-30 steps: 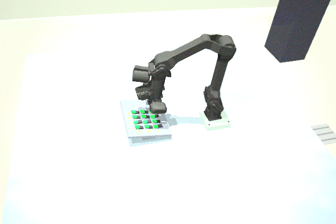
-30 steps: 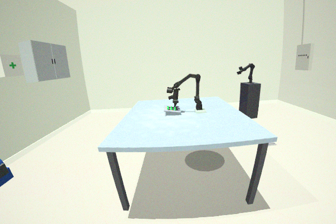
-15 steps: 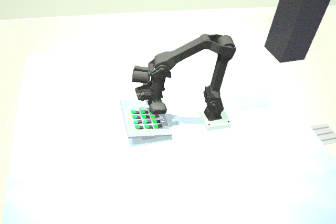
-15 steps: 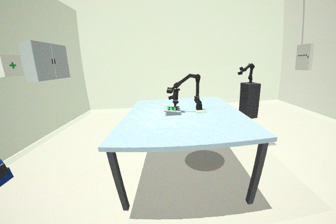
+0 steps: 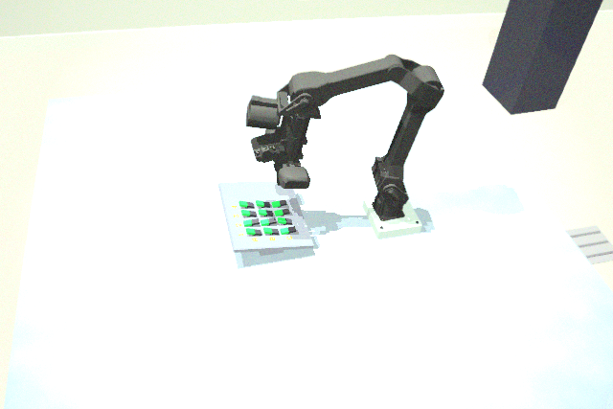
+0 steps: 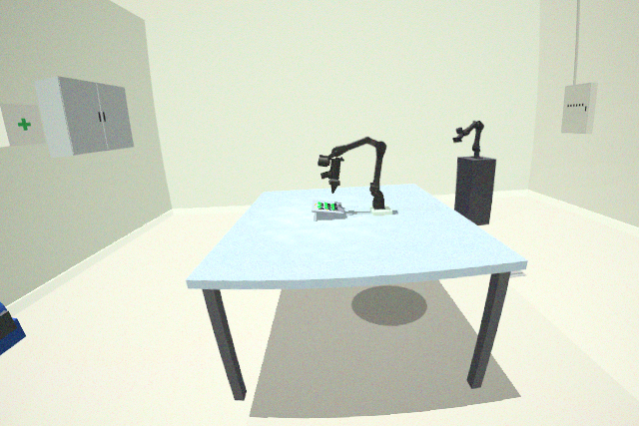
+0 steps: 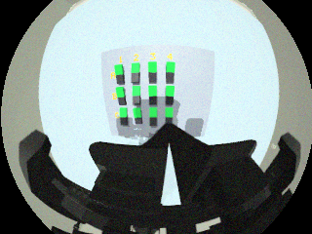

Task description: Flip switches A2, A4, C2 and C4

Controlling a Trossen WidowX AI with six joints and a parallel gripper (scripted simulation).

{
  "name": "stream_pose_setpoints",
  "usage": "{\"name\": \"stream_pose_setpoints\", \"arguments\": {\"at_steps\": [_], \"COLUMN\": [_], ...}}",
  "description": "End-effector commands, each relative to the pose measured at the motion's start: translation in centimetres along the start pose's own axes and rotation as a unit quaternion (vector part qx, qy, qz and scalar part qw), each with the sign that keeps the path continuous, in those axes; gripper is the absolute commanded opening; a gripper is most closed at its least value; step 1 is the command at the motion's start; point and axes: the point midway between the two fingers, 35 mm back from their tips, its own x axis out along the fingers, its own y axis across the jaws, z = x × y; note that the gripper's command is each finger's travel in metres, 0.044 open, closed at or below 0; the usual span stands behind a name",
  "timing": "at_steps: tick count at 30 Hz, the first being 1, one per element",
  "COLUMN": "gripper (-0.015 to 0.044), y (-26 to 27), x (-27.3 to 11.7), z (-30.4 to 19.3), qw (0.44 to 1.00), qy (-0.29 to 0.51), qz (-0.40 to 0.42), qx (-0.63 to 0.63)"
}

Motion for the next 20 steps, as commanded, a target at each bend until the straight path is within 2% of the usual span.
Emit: {"name": "stream_pose_setpoints", "arguments": {"at_steps": [1,20], "gripper": [0.0000,0.0000], "y": [2.89,3.69], "x": [-0.49,-0.61], "z": [2.01,2.46], "qw": [1.000,1.000], "qy": [-0.002,-0.002], "qz": [0.004,0.004], "qx": [-0.005,-0.005]}}
